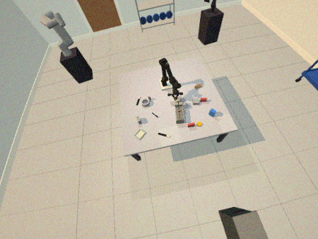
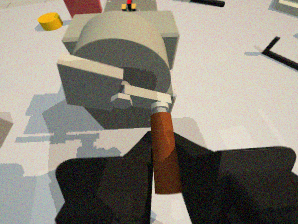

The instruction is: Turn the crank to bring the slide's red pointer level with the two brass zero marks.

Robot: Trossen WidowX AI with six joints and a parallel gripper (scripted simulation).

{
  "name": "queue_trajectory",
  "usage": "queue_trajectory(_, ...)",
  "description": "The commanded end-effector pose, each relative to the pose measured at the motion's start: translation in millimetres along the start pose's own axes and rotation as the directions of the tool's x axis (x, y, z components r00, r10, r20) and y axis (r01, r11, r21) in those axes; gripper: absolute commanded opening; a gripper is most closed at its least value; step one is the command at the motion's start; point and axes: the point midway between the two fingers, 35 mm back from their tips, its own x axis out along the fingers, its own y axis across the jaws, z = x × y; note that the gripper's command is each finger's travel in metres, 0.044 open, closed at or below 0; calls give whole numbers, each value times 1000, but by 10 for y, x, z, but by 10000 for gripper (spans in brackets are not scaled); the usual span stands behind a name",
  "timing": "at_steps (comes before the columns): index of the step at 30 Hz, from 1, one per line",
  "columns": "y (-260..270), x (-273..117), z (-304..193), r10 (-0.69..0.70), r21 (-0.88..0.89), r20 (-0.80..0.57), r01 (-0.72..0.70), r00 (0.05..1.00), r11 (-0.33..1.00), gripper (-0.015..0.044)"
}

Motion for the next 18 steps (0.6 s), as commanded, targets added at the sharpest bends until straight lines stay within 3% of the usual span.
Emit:
queue_trajectory(1, 34, 60, -59, 0, 0, -8, 0, 1000, 1000, 0)
queue_trajectory(18, 251, 138, -144, 1, 1, -8, -1, 1000, 1000, 0)
